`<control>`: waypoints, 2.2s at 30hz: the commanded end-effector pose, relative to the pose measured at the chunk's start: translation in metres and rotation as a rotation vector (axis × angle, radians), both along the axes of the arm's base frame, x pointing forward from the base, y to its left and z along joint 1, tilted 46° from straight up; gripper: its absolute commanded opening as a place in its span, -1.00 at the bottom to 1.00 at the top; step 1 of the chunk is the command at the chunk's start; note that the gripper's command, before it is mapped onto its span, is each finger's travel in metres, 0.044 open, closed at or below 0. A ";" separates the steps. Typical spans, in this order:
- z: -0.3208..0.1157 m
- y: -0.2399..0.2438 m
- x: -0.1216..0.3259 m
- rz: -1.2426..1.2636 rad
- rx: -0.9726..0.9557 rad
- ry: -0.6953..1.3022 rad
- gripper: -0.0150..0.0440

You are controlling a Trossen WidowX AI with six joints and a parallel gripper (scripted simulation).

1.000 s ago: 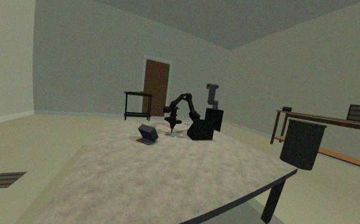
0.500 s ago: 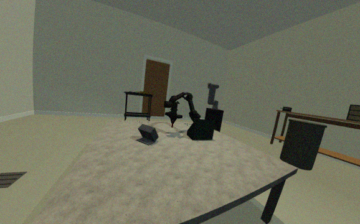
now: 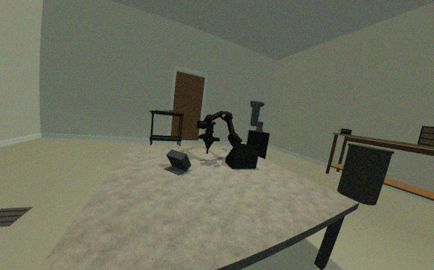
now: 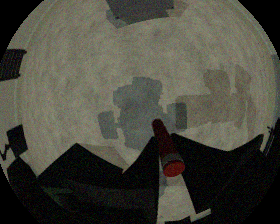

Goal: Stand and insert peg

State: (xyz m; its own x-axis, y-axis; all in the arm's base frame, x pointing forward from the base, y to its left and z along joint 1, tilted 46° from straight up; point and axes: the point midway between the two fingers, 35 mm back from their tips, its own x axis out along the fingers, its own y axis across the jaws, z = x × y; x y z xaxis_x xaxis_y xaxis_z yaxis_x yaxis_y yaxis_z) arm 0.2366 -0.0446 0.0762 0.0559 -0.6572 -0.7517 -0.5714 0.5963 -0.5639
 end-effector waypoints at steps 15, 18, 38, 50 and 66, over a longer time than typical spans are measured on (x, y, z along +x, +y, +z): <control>-0.019 0.011 0.017 0.065 0.172 -0.033 -0.49; -0.021 0.013 0.021 0.080 0.199 -0.042 -0.49; -0.031 0.025 0.047 0.208 0.361 -0.118 -0.49; -0.032 0.032 0.065 0.306 0.438 -0.178 -0.49; -0.026 0.039 0.088 0.458 0.512 -0.273 -0.49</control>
State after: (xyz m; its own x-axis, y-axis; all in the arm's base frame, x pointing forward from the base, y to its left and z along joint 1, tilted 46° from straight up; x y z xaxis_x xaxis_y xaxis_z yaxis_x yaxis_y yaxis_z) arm 0.3218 -0.0069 0.0480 0.4473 -0.1165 -0.8868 -0.7003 0.5712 -0.4282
